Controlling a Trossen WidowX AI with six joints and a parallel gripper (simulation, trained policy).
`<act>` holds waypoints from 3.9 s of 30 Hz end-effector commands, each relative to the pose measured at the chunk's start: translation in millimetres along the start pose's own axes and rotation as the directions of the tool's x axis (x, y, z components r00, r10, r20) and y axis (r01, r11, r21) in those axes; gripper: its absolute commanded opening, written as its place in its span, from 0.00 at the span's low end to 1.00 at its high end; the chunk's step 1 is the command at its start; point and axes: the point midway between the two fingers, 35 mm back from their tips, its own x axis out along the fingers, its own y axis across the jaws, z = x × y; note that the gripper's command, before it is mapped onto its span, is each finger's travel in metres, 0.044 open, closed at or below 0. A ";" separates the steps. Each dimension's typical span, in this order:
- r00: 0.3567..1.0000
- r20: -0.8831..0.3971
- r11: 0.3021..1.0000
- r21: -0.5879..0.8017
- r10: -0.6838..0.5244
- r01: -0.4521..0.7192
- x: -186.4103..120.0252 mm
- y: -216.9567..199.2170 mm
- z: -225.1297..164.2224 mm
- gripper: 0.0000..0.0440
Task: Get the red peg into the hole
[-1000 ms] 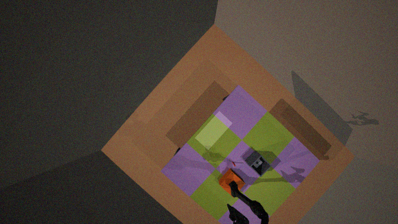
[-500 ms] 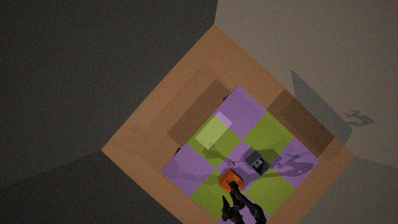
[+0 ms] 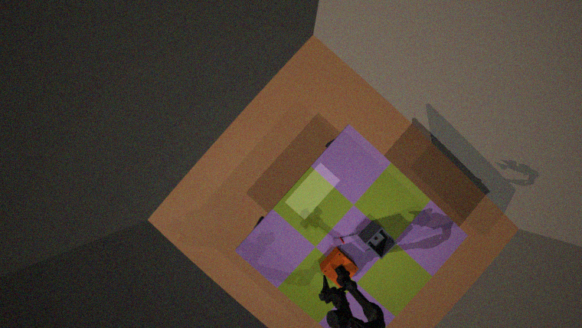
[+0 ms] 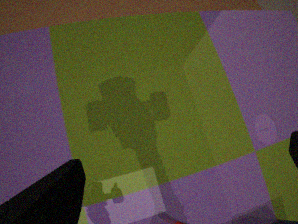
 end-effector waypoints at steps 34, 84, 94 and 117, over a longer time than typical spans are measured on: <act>0.887 -0.455 0.383 0.835 0.077 0.395 82.8 -32.3 -85.4 1.00; 0.660 -0.619 -0.721 0.208 0.426 0.661 180.1 -43.4 -218.0 1.00; 0.651 -0.612 -0.754 0.131 0.449 0.644 210.9 -37.2 -248.5 1.00; 0.660 -0.607 -0.807 0.050 0.443 0.588 256.2 -23.2 -300.3 0.72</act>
